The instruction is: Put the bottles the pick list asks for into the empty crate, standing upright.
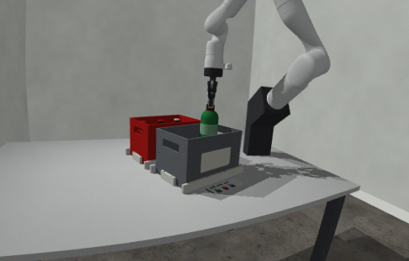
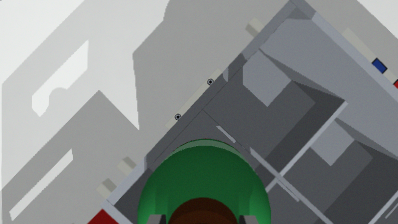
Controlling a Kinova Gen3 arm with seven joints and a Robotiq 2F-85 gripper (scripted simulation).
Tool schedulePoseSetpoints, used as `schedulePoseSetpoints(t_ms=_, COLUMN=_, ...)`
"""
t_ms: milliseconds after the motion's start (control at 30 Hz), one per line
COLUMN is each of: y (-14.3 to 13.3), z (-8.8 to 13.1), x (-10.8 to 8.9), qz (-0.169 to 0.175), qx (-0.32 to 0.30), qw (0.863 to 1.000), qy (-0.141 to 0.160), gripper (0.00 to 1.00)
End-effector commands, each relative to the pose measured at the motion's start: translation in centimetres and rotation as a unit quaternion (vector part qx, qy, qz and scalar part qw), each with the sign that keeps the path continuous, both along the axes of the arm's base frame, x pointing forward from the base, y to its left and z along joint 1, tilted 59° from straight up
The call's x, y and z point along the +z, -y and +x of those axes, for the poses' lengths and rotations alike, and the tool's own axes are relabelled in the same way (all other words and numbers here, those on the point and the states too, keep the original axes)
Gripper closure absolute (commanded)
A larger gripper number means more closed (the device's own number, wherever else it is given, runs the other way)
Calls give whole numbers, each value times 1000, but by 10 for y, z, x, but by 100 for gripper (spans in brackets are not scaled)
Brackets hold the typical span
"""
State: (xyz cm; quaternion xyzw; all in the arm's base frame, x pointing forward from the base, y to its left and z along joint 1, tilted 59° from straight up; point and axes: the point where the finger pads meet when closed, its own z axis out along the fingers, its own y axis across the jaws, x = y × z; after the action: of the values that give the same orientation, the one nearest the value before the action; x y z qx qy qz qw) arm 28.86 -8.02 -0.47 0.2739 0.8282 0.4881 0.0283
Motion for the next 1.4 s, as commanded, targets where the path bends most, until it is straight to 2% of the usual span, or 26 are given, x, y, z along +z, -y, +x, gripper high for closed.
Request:
schedulePoseSetpoints(t_ms=0, y=-1, z=1, x=-1, qz=-1, qx=-1, qw=1000, qy=0, gripper=90)
schedulePoseSetpoints(t_ms=1367, y=-29, z=12, x=-20, qz=-1, qx=-1, qw=1000, qy=0, gripper=90)
